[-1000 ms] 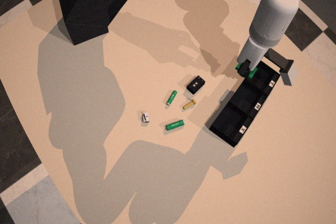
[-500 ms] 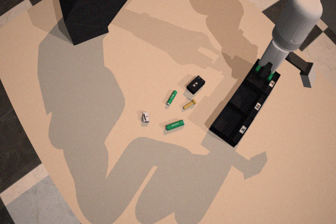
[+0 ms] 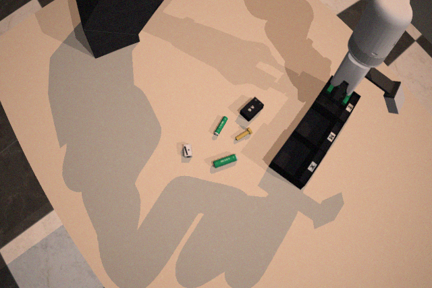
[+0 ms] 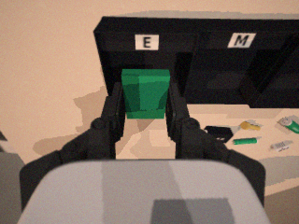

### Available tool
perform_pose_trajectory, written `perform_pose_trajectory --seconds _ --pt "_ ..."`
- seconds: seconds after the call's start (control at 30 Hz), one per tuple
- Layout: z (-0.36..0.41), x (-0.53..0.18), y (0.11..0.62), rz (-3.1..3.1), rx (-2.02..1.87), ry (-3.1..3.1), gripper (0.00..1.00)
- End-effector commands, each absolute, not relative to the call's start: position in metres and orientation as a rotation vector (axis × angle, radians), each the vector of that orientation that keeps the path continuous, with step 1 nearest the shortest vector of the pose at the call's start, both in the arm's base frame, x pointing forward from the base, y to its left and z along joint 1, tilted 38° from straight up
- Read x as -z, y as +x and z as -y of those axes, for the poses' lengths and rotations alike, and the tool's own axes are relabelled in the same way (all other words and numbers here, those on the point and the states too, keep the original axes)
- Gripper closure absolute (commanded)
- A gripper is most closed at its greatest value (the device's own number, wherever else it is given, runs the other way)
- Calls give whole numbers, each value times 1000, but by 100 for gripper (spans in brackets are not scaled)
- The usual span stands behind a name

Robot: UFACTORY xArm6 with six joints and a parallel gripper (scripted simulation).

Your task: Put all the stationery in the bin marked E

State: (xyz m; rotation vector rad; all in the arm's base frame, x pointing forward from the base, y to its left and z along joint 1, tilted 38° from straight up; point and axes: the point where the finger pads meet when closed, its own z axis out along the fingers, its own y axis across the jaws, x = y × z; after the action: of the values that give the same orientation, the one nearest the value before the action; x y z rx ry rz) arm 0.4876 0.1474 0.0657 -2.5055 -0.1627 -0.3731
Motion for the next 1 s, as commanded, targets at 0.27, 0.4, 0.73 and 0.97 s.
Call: perform_pose_trajectory --seconds 0.27,0.4,0.73,0.97 --pt "-158 -51 493 162 376 -2505 100" --pt "-163 -45 495 162 376 -2505 100" --pt "-170 -35 497 162 376 -2505 100" --pt "-169 -35 497 162 376 -2505 100"
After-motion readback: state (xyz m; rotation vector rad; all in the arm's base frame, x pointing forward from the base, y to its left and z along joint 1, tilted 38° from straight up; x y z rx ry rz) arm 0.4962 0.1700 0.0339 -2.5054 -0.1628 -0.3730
